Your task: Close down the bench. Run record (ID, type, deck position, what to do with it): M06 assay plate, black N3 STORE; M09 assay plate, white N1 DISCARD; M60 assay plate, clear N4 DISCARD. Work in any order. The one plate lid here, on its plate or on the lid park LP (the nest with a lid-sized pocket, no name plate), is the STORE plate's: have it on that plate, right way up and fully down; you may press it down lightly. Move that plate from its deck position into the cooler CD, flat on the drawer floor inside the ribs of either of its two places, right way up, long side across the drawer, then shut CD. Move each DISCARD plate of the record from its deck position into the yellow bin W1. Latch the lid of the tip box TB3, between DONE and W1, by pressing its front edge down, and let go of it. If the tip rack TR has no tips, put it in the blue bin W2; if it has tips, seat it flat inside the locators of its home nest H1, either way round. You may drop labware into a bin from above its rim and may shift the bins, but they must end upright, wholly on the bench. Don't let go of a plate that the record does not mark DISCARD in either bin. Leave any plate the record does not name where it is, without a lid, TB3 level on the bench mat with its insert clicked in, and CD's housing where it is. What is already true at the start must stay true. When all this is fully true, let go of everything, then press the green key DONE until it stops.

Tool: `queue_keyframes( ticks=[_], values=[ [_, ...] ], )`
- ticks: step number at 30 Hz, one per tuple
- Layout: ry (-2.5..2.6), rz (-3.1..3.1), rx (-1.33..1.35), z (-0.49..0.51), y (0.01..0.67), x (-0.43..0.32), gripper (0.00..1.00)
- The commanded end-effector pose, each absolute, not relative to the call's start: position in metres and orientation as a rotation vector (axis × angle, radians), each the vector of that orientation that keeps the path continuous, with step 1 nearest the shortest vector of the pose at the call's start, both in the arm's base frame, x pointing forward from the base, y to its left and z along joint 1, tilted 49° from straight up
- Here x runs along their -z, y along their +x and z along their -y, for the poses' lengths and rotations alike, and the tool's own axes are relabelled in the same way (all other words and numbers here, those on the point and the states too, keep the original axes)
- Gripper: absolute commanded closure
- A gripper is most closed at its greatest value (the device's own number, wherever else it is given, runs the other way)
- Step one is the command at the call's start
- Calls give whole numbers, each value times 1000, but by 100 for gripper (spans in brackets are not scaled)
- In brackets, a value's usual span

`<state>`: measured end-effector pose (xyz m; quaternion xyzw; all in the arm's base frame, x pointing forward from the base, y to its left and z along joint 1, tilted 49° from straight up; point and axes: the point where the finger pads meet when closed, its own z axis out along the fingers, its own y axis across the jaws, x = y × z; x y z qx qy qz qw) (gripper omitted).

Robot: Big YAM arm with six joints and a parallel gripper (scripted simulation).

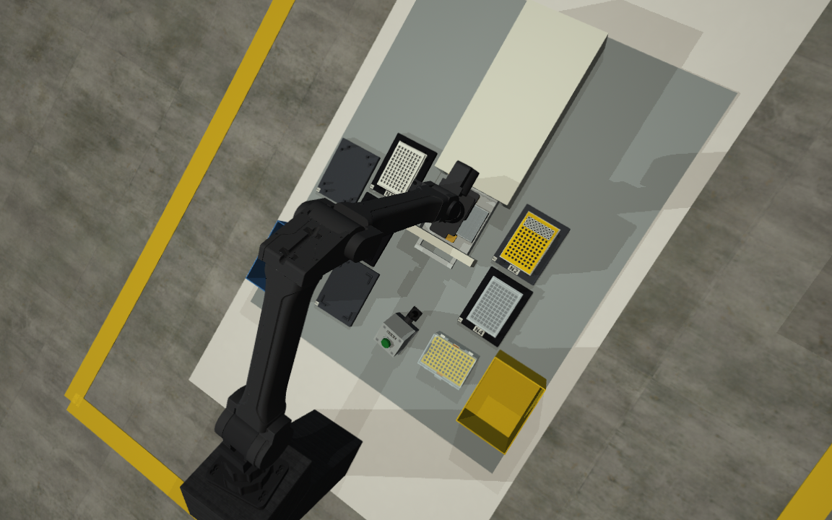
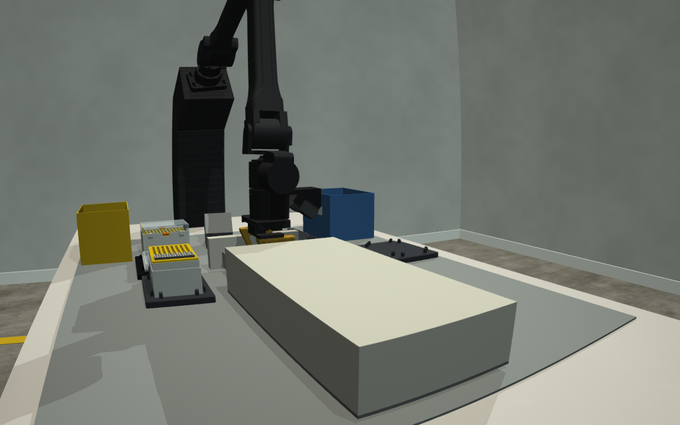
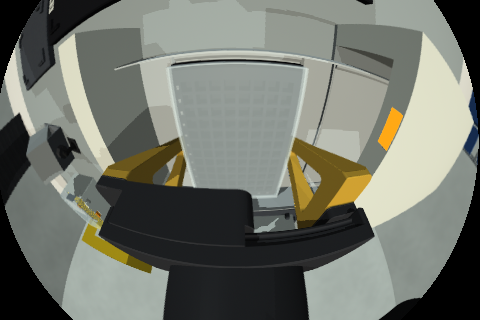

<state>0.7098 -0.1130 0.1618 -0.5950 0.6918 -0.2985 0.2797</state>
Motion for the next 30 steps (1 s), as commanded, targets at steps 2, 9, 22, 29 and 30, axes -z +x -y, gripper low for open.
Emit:
queue_keyframes(
  ticks=[2,9,22,29,30],
  values=[
    [-1570,-1830,820,107,723,-173,100],
    [-1570,-1830,820,107,723,-172,100],
    [-1570,-1830,820,107,724,-172,100],
    [-1570,-1830,820,107,724,-173,100],
    [-1570,-1830,820,107,724,-173,100]
  ],
)
